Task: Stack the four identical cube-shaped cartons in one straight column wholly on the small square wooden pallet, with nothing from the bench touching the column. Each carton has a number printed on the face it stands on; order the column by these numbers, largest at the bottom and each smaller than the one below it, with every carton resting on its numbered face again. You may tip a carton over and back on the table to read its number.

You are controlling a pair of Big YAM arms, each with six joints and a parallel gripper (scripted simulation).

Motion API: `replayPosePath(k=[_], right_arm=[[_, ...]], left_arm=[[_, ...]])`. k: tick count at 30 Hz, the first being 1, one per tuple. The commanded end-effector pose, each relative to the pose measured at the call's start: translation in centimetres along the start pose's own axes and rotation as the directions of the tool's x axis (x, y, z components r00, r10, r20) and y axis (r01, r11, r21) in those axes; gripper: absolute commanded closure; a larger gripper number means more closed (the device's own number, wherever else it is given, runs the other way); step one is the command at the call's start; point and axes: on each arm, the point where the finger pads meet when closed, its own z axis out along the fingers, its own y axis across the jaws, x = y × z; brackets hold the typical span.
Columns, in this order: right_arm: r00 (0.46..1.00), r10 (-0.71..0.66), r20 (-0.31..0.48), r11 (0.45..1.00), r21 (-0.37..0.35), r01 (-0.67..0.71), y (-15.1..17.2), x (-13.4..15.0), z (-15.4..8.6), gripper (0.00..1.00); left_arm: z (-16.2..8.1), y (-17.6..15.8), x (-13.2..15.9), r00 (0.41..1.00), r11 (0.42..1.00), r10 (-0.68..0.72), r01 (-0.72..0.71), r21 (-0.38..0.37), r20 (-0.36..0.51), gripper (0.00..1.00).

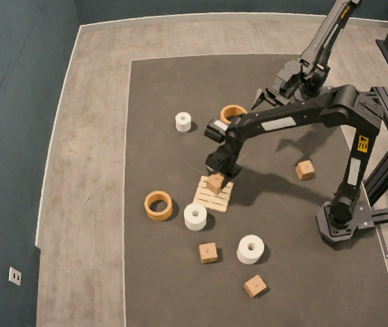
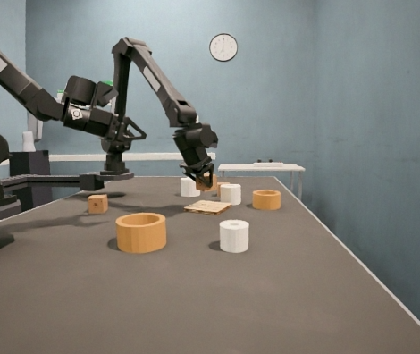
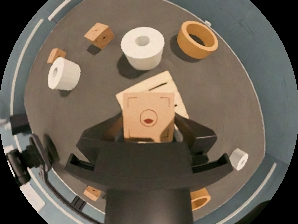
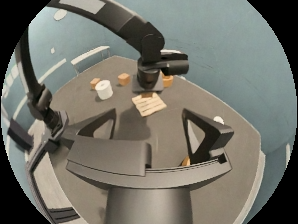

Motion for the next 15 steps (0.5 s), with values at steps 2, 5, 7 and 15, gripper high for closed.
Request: replayPosePath(k=[2,5,7,15], right_arm=[[1.0,-0.002,0.02,1.0,-0.006,0.002,0.14,-0.92,0.29,0.0],[1.0,-0.002,0.02,1.0,-0.006,0.002,0.14,-0.92,0.29,0.0],[1.0,-0.002,0.02,1.0,-0.006,0.002,0.14,-0.92,0.29,0.0],[1.0,-0.002,0.02,1.0,-0.006,0.002,0.14,-0.92,0.29,0.0]], left_arm=[[-1.25,-1.74,-1.17,0.999,0.999,-0.036,0.035,0.027,0.009,0.54],[-1.25,-1.74,-1.17,0.999,0.999,-0.036,0.035,0.027,0.009,0.54],[-1.38,-2.0,-1.31,0.999,0.999,-0.037,0.037,0.03,0.009,0.54],[-0.56,-1.62,-0.78,1.0,1.0,-0.023,0.023,0.006,0.006,0.54]])
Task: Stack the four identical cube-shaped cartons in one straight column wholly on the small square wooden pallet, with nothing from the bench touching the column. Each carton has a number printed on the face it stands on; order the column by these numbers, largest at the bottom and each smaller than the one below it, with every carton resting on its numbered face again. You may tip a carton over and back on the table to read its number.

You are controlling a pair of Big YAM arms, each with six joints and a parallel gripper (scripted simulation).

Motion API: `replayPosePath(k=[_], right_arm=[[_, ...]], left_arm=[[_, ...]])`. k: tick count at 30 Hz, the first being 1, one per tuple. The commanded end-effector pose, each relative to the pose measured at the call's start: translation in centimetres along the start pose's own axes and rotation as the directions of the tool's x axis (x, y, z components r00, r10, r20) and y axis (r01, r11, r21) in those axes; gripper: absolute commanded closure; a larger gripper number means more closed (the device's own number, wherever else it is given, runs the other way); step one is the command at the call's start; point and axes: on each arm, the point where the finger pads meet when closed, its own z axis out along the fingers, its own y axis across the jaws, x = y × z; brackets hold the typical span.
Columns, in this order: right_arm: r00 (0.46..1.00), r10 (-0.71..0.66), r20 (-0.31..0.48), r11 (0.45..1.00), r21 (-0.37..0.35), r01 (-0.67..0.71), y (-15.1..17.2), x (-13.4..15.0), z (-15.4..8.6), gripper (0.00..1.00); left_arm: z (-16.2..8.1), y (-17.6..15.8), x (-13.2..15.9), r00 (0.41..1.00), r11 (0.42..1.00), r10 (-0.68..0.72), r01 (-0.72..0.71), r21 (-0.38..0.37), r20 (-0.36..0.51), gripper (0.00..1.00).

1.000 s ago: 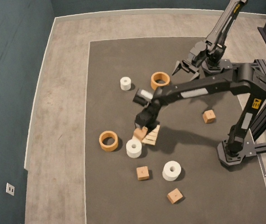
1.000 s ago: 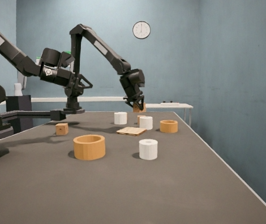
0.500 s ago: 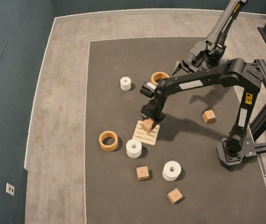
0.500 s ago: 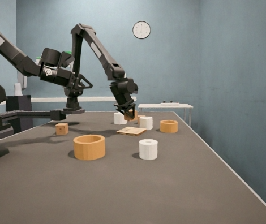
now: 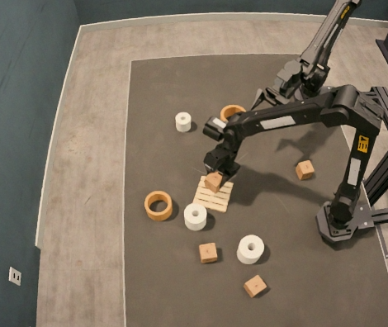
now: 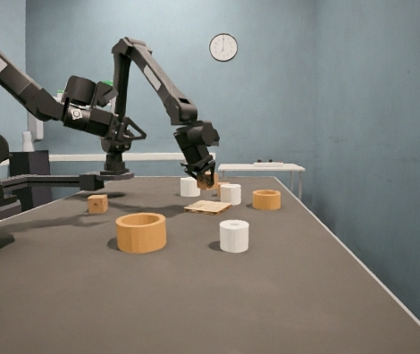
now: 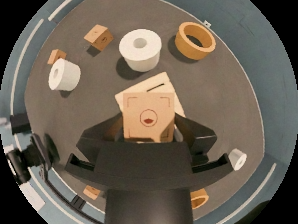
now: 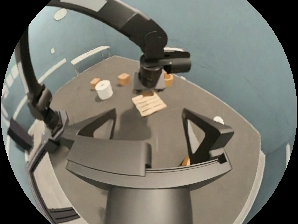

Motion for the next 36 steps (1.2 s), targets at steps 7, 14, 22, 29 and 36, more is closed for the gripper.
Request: replayPosePath(k=[7,14,22,29,36], right_arm=[[1.0,-0.002,0.02,1.0,-0.006,0.002,0.1,-0.9,0.3,0.0],[1.0,-0.002,0.02,1.0,-0.006,0.002,0.1,-0.9,0.3,0.0],[1.0,-0.002,0.02,1.0,-0.006,0.002,0.1,-0.9,0.3,0.0],[1.0,-0.002,0.02,1.0,-0.006,0.002,0.1,-0.9,0.3,0.0],[1.0,-0.002,0.02,1.0,-0.006,0.002,0.1,-0.9,0.3,0.0]], left_arm=[[1.2,-1.1,0.4,1.0,1.0,-0.025,0.025,0.014,0.006,0.54],[2.2,-1.0,1.0,1.0,1.0,-0.025,0.025,0.014,0.006,0.54],[3.3,-0.8,1.7,1.0,1.0,-0.025,0.025,0.013,0.006,0.54],[3.7,-0.8,1.9,1.0,0.999,-0.029,0.029,0.02,0.007,0.54],[4.2,-0.6,2.3,1.0,0.999,-0.027,0.027,0.017,0.007,0.54]])
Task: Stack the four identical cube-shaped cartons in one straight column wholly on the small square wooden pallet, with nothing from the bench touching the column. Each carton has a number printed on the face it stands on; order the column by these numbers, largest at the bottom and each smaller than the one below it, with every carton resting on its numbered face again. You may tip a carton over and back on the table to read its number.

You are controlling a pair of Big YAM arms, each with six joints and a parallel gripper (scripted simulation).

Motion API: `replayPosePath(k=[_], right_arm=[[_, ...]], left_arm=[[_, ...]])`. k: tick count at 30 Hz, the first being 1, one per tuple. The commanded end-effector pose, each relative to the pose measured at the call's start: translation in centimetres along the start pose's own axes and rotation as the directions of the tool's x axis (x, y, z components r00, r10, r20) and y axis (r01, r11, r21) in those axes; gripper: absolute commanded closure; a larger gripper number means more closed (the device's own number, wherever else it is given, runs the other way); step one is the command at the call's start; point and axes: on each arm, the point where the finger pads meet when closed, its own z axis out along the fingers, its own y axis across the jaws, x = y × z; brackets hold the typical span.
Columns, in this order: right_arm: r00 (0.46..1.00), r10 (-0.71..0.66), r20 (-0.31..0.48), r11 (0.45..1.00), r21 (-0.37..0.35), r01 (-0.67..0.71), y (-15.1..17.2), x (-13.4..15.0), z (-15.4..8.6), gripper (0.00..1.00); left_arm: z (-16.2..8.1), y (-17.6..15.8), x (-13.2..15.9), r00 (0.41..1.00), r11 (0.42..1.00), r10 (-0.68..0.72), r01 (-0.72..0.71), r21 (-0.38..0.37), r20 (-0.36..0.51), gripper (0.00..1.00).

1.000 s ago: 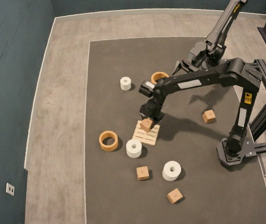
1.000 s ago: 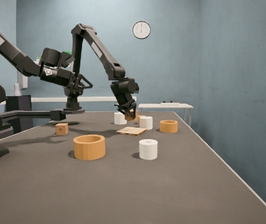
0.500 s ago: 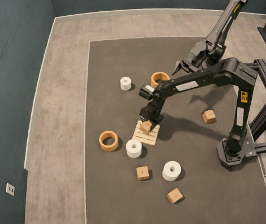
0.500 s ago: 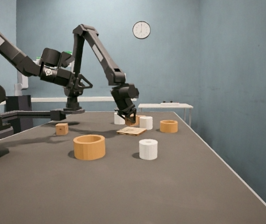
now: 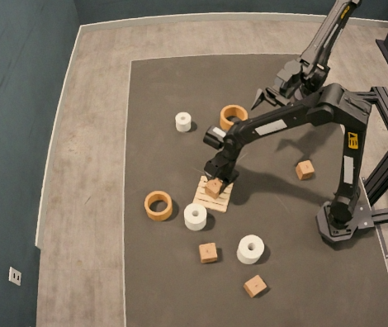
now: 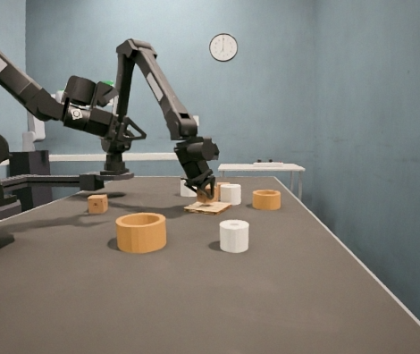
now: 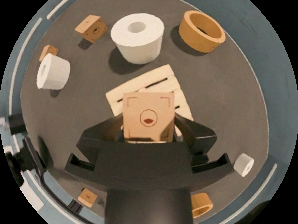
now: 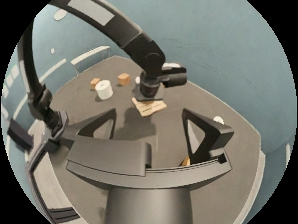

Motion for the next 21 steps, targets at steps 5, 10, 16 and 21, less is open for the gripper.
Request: replayPosePath(k=[5,10,16,21], right_arm=[[1.0,-0.002,0.02,1.0,-0.006,0.002,0.1,-0.9,0.3,0.0],[1.0,-0.002,0.02,1.0,-0.006,0.002,0.1,-0.9,0.3,0.0],[1.0,-0.002,0.02,1.0,-0.006,0.002,0.1,-0.9,0.3,0.0],[1.0,-0.002,0.02,1.0,-0.006,0.002,0.1,-0.9,0.3,0.0]], left_arm=[[0.7,-0.5,0.2,1.0,1.0,-0.023,0.023,0.01,0.006,0.54],[0.1,-0.9,-0.2,0.999,0.999,-0.033,0.033,0.027,0.008,0.54],[1.1,-0.5,0.4,1.0,1.0,-0.023,0.023,0.01,0.006,0.54],[1.3,-0.5,0.6,1.0,1.0,-0.023,0.023,0.01,0.006,0.54]])
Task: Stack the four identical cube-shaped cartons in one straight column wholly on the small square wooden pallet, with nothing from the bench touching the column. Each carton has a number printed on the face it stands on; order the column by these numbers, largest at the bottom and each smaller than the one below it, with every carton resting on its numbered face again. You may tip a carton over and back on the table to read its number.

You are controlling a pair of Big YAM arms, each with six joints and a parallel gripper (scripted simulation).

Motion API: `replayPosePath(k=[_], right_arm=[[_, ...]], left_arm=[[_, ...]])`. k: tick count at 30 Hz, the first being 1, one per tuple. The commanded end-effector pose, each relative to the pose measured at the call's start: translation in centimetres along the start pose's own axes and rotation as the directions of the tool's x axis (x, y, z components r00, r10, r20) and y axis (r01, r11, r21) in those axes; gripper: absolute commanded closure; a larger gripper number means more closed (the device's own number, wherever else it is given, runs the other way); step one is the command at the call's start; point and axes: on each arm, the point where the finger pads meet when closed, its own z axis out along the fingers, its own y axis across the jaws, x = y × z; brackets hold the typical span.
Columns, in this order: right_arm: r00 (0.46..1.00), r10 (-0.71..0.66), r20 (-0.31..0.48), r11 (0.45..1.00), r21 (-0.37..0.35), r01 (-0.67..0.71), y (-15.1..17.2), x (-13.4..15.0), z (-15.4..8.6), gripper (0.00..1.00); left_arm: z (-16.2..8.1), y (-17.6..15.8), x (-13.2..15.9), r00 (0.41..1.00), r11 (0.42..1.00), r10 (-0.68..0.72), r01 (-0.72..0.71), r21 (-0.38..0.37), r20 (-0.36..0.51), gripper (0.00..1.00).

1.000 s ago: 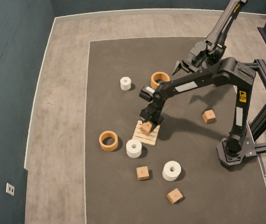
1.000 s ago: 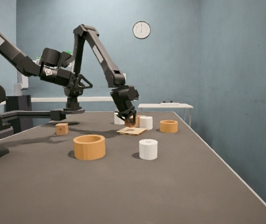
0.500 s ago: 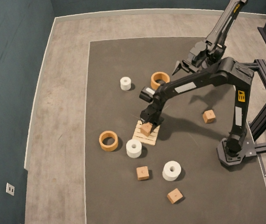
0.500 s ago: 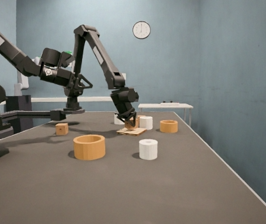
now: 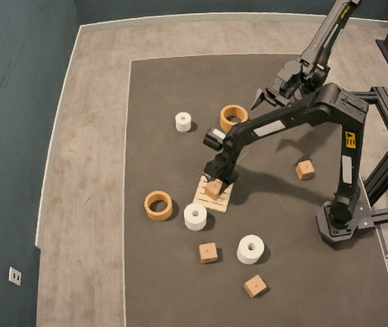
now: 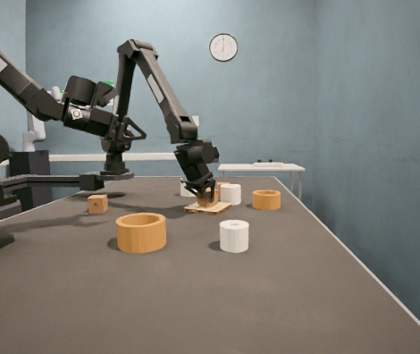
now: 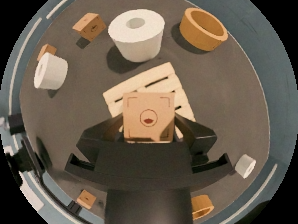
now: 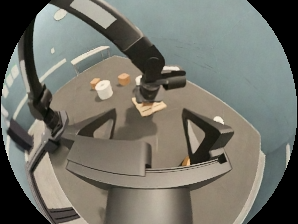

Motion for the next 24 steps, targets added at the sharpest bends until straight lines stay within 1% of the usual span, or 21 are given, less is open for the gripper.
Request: replayPosePath(k=[1,2,7,8,16,18,19,20,22,24], right_arm=[[1.0,-0.002,0.02,1.0,-0.006,0.002,0.1,-0.9,0.3,0.0],[1.0,-0.002,0.02,1.0,-0.006,0.002,0.1,-0.9,0.3,0.0],[1.0,-0.002,0.02,1.0,-0.006,0.002,0.1,-0.9,0.3,0.0],[1.0,-0.002,0.02,1.0,-0.006,0.002,0.1,-0.9,0.3,0.0],[1.0,-0.002,0.02,1.0,-0.006,0.002,0.1,-0.9,0.3,0.0],[1.0,-0.002,0.02,1.0,-0.006,0.002,0.1,-0.9,0.3,0.0],[1.0,-0.002,0.02,1.0,-0.006,0.002,0.1,-0.9,0.3,0.0],[1.0,-0.002,0.02,1.0,-0.006,0.002,0.1,-0.9,0.3,0.0],[1.0,-0.002,0.02,1.0,-0.006,0.002,0.1,-0.9,0.3,0.0],[1.0,-0.002,0.02,1.0,-0.006,0.002,0.1,-0.9,0.3,0.0]], left_arm=[[0.3,-0.6,-0.1,1.0,1.0,-0.026,0.026,0.015,0.006,0.54],[0.6,-0.5,0.1,1.0,1.0,-0.022,0.022,0.01,0.006,0.54],[0.4,-0.6,0.0,1.0,1.0,-0.026,0.026,0.016,0.007,0.54],[0.8,-0.5,0.2,1.0,1.0,-0.022,0.022,0.01,0.006,0.54],[0.4,-0.6,0.0,1.0,0.999,-0.028,0.028,0.018,0.007,0.54],[0.1,-0.6,-0.2,1.0,0.999,-0.027,0.027,0.018,0.005,0.31],[0.1,-0.6,-0.2,1.0,0.999,-0.027,0.027,0.018,0.005,0.25],[-0.4,-1.0,-0.6,0.999,0.999,-0.039,0.039,0.038,0.01,0.25],[-0.4,-1.0,-0.6,0.999,0.999,-0.039,0.039,0.038,0.01,0.25],[-0.8,-0.2,-0.5,0.999,0.998,-0.05,0.049,0.038,0.01,0.25]])
